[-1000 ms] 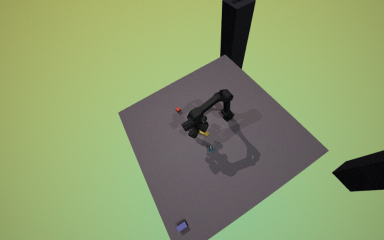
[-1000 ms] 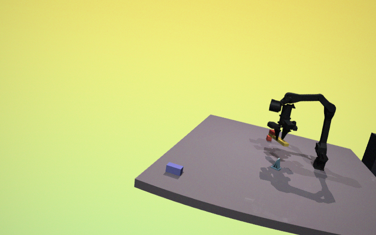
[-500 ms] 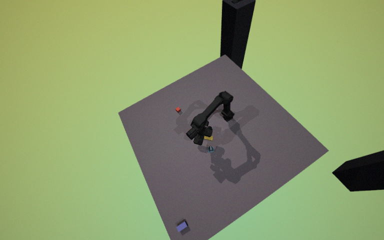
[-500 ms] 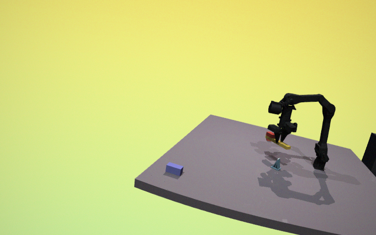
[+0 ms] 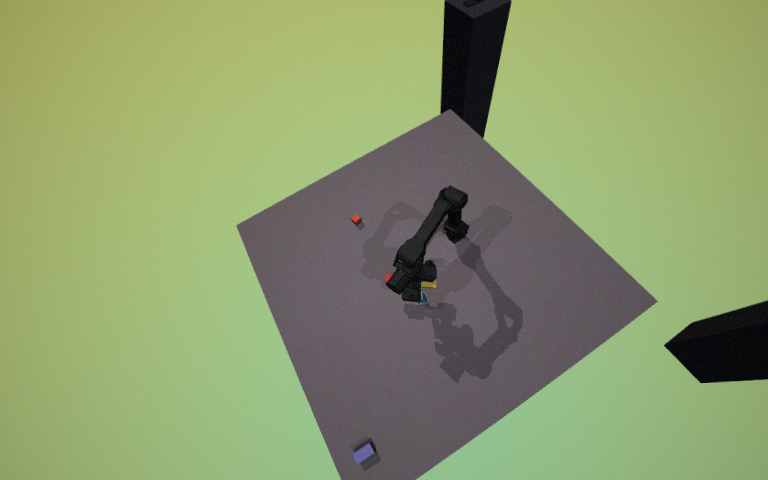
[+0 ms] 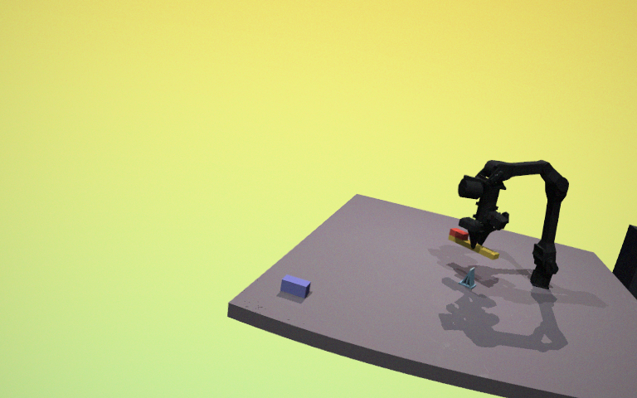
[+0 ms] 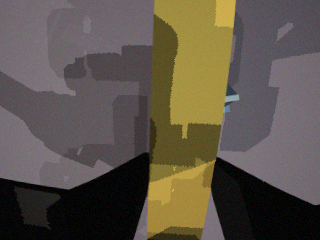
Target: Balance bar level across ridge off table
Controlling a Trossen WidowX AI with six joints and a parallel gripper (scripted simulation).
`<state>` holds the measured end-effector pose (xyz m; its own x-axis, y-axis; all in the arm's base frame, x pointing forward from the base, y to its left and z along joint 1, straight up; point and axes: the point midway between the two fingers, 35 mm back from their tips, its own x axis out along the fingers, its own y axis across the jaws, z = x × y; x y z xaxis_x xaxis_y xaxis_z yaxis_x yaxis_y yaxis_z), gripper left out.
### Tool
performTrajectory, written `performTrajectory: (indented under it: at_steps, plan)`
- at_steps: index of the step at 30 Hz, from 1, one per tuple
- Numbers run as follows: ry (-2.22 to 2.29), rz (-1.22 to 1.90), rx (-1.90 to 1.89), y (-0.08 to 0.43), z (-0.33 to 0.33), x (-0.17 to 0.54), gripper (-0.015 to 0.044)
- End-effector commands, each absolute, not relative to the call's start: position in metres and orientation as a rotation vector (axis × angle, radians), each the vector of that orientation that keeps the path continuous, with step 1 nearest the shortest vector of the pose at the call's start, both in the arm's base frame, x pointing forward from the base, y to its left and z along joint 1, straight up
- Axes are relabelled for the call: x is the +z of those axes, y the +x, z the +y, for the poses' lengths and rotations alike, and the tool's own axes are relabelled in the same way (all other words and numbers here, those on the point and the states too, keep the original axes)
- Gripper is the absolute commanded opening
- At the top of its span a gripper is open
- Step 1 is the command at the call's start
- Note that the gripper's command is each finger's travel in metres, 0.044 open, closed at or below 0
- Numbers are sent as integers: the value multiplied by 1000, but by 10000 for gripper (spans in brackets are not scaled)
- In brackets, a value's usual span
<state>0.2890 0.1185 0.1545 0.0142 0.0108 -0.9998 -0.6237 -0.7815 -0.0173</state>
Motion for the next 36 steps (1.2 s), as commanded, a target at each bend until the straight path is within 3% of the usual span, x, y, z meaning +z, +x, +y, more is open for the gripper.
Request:
performTrajectory:
  at_steps: [1, 14, 36]
  plan:
    - [-1887, 567, 1846, 286, 135, 158, 0]
    - [-1989, 421, 1949, 262, 175, 158, 0]
    - [-1993, 414, 1954, 261, 177, 128, 0]
